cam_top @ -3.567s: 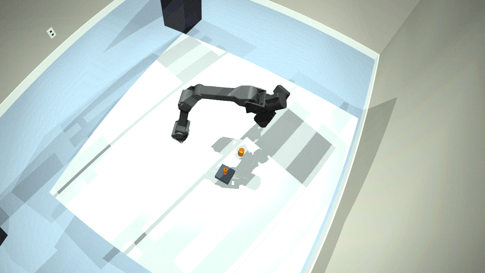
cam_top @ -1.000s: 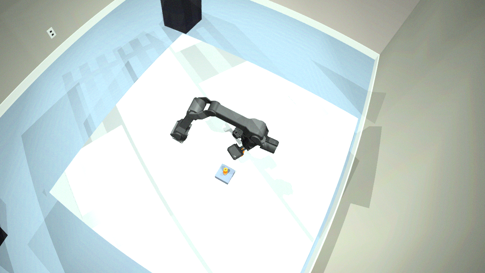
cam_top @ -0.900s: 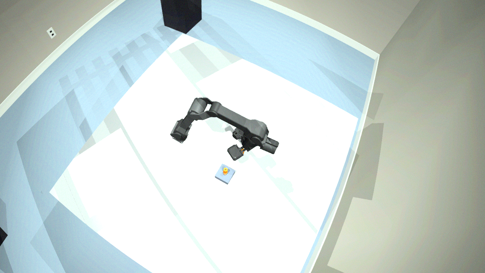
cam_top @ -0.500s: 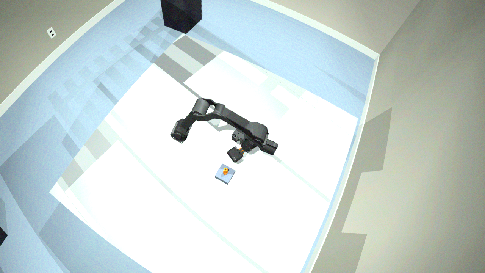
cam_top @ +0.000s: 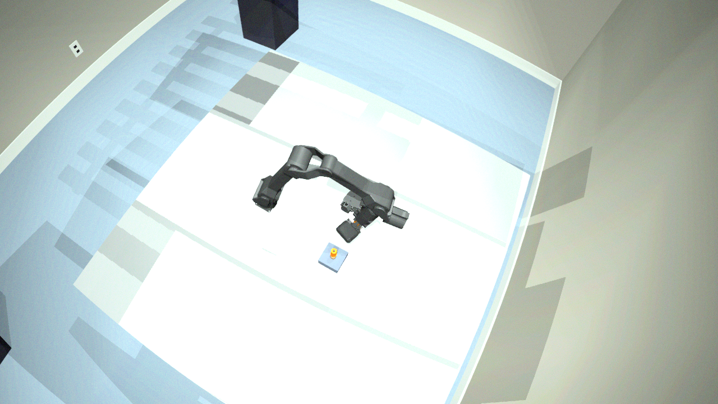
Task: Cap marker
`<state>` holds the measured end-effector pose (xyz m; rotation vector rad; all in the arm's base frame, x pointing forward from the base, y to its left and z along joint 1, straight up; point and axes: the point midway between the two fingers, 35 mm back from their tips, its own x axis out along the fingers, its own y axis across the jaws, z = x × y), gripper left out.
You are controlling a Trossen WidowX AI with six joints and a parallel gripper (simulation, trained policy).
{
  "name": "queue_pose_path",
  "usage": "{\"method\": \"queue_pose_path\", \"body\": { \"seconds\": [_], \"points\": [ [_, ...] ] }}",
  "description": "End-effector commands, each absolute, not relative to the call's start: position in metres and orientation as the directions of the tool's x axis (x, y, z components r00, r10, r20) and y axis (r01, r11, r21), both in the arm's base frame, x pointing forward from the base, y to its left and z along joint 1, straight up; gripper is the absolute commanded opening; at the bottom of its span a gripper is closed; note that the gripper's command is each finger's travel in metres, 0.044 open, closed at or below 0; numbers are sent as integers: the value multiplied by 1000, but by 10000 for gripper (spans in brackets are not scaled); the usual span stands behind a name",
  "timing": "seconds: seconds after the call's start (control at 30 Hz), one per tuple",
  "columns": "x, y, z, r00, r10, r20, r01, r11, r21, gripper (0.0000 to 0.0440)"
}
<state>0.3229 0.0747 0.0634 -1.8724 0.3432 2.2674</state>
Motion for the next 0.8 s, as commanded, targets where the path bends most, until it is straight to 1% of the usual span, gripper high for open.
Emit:
{"method": "queue_pose_path", "body": {
  "seconds": [0.0,0.17,0.4,0.77],
  "points": [
    [321,74,60,-185,-21,-983,-265,-962,70,196],
    [320,73,68,-158,-27,-987,-258,-964,67,66],
    [327,66,90,-98,-27,-995,-274,-960,53,40],
    [334,48,127,-33,-11,-999,-316,-948,21,28]
  ]
}}
